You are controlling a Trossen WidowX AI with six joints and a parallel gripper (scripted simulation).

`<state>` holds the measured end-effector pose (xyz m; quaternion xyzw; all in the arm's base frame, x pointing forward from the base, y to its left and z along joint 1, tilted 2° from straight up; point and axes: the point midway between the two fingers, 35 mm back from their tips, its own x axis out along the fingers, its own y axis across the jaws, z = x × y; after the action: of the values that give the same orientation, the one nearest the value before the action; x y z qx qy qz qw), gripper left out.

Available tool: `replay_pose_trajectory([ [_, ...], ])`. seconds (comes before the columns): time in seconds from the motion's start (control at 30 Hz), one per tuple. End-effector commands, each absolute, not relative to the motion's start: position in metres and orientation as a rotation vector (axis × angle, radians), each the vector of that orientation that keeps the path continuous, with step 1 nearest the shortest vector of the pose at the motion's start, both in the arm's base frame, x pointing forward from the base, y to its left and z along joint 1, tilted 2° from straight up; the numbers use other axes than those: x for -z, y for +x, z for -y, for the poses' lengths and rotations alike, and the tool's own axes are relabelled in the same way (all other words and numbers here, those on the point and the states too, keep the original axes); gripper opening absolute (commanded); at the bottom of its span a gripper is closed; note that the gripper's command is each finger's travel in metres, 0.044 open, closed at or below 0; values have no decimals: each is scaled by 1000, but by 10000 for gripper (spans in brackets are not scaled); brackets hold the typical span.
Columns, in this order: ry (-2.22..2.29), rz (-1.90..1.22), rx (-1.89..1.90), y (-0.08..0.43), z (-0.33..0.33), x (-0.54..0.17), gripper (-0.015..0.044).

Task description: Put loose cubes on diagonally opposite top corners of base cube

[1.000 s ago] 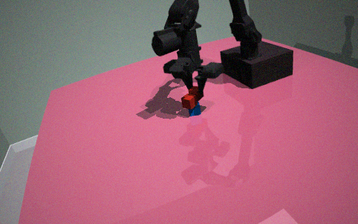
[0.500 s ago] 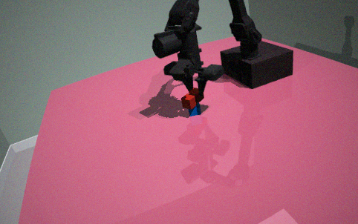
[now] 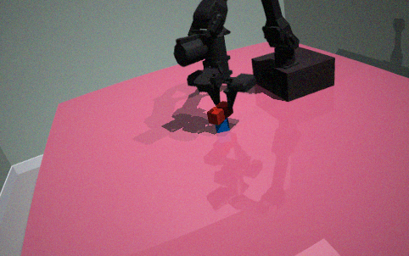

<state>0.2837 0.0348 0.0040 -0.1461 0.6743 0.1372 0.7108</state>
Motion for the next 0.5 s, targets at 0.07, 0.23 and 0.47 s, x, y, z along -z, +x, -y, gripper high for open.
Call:
replay_pose_trajectory([
  [0.07,-322,-1494,-299,284,-34,-4,205],
  [0.23,-324,-1496,-304,283,-35,-14,205],
  [0.47,-324,-1496,-304,283,-35,-25,205],
])
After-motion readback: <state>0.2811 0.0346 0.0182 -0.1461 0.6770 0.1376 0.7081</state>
